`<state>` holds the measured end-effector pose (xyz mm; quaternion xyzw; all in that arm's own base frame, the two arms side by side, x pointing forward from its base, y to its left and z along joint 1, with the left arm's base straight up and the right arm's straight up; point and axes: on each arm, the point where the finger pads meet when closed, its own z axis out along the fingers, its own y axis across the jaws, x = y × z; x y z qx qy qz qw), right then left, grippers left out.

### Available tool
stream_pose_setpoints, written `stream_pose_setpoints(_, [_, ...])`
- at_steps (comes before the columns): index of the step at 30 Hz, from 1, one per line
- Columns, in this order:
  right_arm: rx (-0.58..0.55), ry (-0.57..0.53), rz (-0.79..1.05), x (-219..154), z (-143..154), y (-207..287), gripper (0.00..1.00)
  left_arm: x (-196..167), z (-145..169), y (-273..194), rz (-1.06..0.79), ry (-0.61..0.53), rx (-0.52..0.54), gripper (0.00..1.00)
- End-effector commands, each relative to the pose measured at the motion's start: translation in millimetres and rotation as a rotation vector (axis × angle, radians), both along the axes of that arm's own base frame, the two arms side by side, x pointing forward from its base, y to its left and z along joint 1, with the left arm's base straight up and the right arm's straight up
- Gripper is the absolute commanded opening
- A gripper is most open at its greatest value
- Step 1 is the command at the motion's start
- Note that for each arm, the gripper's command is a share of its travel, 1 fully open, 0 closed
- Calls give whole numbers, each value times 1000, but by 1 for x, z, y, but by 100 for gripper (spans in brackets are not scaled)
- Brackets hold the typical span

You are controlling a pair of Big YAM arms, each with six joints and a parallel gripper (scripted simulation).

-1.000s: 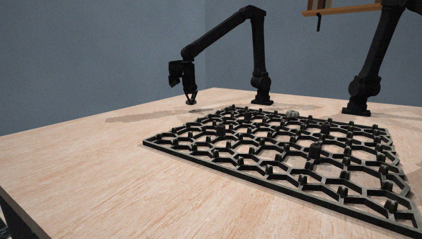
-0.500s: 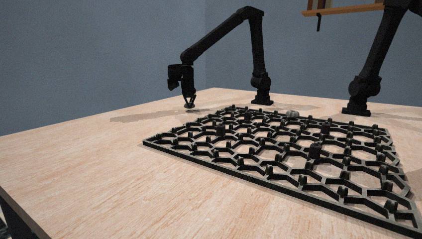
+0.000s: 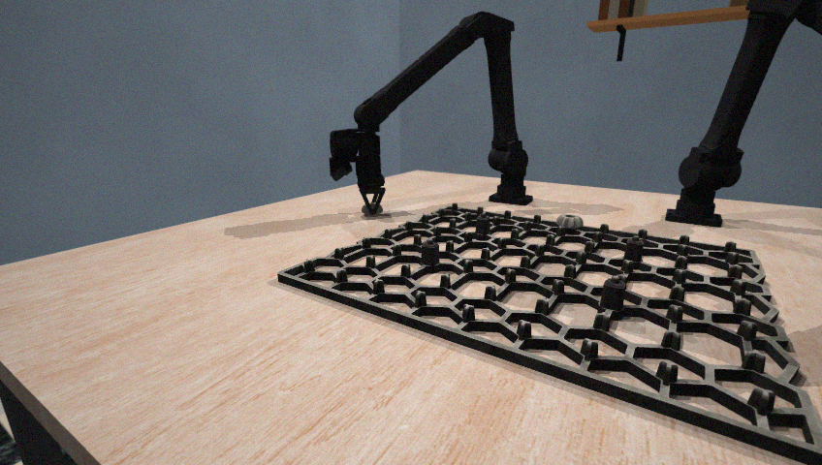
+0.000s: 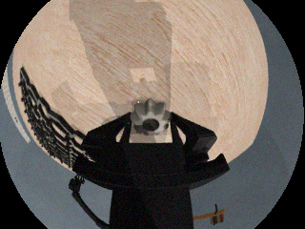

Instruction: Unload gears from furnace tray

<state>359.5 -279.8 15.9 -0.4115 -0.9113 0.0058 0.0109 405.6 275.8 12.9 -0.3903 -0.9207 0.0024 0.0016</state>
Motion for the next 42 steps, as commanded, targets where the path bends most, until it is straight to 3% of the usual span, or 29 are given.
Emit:
stream_pose_setpoints(1, [-16, -18, 8, 4, 7, -7, 54, 5, 6, 4, 1, -19, 11, 54])
stream_pose_setpoints(5, [-13, -15, 2, 5, 6, -5, 54, 5, 6, 4, 1, -18, 11, 54])
stream_pose_setpoints(6, [-13, -15, 2, 4, 6, -5, 54, 4, 6, 4, 1, -17, 10, 66])
stream_pose_setpoints(8, [-13, -14, 2, 4, 6, -4, 77, 3, 9, 7, 1, -29, 19, 87])
stream_pose_setpoints(9, [-15, -18, 2, 5, 7, -5, 88, 4, 6, 4, 1, -17, 10, 87])
stream_pose_setpoints(10, [-13, -14, 2, 4, 6, -4, 100, 1, 13, 4, 1, -30, 19, 98])
stream_pose_setpoints(11, [-13, -14, 2, 4, 6, -4, 100, -1, 14, -1, 1, -28, 18, 100])
stream_pose_setpoints(12, [-39, -49, 2, 14, 25, -13, 100, 3, 21, 1, 1, -42, 27, 100])
stream_pose_setpoints(20, [-65, -82, 12, 21, 55, -20, 100, 16, 64, 5, 3, -90, 58, 100])
stream_pose_setpoints(25, [-66, -84, 13, 22, 67, -20, 100, 12, 44, 8, 3, -42, 27, 100])
stream_pose_setpoints(28, [-67, -86, 6, 23, 79, -18, 100, 11, 62, 12, 3, -43, 29, 100])
stream_pose_setpoints(33, [-45, -58, 4, 19, 88, -8, 100, 11, 78, 12, 0, -38, 25, 100])
stream_pose_setpoints(34, [-44, -57, -3, 20, 87, -7, 89, 11, 73, 12, -1, -29, 19, 100])
stream_pose_setpoints(35, [-22, -28, -12, 13, 73, 0, 86, 11, 72, 12, -1, -28, 18, 100])
stream_pose_setpoints(39, [-36, -51, -45, 21, 80, 10, 86, 8, 81, 0, 18, -40, 24, 100])
stream_pose_setpoints(42, [-39, -66, -97, 40, 81, 44, 86, 6, 88, -20, 56, -54, 19, 100])
